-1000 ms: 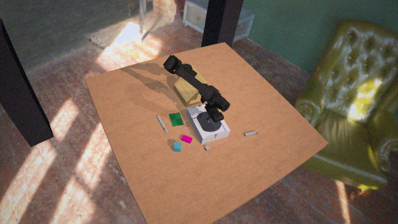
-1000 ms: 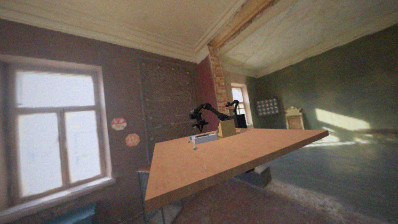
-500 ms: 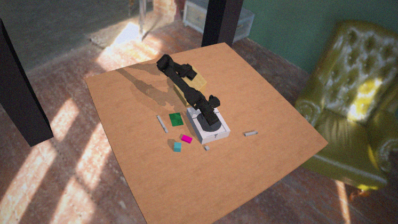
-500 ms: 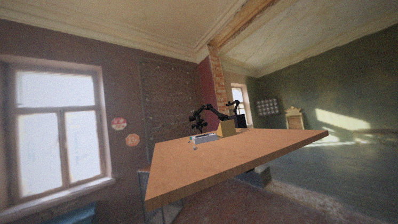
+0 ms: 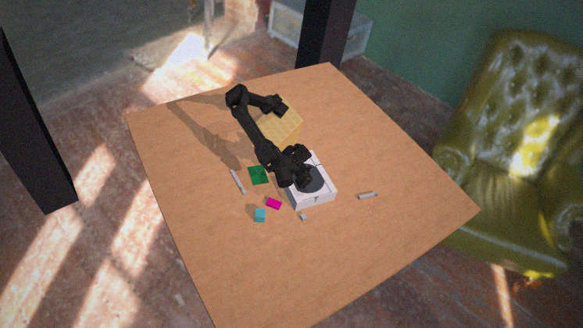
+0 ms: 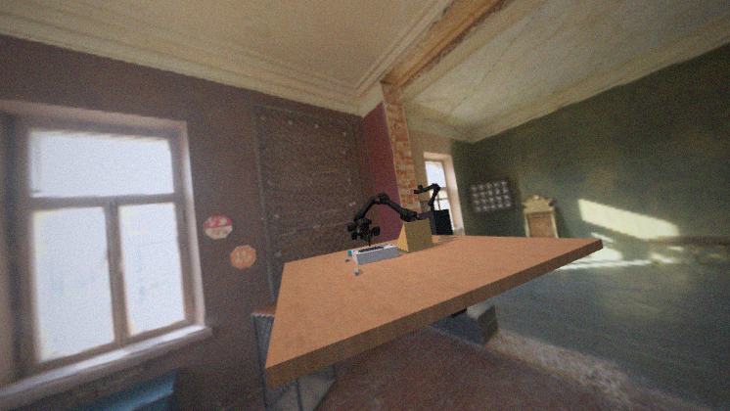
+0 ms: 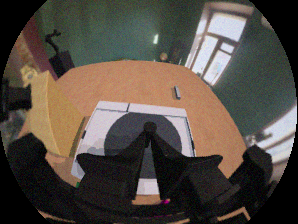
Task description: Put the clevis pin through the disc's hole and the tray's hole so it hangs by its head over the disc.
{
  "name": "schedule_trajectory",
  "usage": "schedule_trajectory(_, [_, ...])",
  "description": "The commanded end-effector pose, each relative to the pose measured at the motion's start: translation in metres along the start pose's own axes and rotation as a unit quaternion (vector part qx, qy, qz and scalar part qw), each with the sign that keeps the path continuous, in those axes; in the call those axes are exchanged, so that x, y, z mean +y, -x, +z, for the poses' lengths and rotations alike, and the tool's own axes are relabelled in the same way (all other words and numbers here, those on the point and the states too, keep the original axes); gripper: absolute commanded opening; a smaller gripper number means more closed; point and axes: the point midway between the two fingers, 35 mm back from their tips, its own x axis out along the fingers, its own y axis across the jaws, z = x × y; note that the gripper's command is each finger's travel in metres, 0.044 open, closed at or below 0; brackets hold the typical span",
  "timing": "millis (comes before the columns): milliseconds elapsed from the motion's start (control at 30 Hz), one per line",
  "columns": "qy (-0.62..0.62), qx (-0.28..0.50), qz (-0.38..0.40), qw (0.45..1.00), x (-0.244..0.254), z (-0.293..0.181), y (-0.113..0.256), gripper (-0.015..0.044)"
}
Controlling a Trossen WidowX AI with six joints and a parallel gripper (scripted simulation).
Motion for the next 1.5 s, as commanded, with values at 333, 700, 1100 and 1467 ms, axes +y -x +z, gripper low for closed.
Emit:
schedule_trajectory(333, [-0.002,-0.11,-0.001,0.994,0.0,-0.009,-0.002,0.0])
schedule_trajectory(700, [-0.002,-0.109,0.0,0.994,0.003,-0.014,-0.007,0.0])
schedule_trajectory(1100, [-0.002,-0.109,0.0,0.994,0.004,-0.021,-0.013,0.0])
schedule_trajectory(1467, [-0.002,-0.109,0.0,0.994,0.004,-0.021,-0.012,0.0])
